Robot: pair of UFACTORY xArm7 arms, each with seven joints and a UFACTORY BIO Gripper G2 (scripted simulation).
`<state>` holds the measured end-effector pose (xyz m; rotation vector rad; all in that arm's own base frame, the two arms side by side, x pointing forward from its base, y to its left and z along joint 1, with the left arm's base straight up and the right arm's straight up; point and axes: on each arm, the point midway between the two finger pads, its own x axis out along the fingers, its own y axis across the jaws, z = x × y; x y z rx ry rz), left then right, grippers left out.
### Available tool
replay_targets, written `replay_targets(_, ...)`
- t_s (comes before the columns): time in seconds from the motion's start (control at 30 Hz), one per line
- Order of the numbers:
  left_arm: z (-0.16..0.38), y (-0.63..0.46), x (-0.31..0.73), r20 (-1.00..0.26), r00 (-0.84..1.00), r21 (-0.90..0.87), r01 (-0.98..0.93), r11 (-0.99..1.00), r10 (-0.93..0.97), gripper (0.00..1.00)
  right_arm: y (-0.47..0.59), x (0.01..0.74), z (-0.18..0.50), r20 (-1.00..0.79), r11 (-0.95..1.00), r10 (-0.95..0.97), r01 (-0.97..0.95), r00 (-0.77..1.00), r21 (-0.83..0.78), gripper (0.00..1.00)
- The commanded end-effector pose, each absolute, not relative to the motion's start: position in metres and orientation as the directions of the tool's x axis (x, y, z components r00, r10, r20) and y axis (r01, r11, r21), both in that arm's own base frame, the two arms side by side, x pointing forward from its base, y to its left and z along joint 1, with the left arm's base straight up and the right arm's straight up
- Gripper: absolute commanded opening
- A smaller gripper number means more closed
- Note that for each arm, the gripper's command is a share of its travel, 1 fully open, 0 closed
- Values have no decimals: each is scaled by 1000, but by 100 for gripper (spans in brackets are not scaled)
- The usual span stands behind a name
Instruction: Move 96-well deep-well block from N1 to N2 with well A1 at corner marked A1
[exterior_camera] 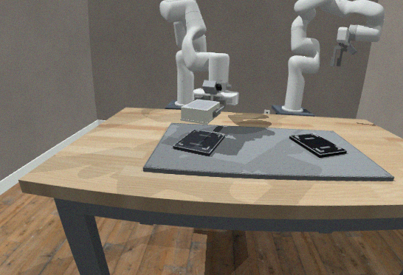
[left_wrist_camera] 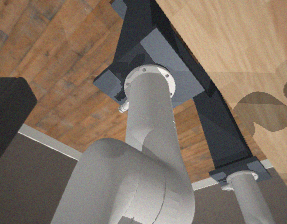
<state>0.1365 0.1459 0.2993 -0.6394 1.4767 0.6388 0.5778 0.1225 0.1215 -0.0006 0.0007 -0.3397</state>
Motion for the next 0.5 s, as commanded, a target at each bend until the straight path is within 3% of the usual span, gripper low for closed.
replay_targets(0.0, 300, 146, 137, -1000, 0, 0, -729, 684, 0, 100, 123, 579, 124, 4, 943, -333, 333, 943, 3, 0)
replay_targets(0.17, 300, 146, 137, -1000, 0, 0, -729, 684, 0, 100, 123, 579, 124, 4, 943, -333, 333, 943, 3, 0)
replay_targets(0.47, 300, 146, 137, -1000, 0, 0, -729, 684, 0, 100, 153, 578, 124, 4, 999, -40, 40, 999, 1, 0)
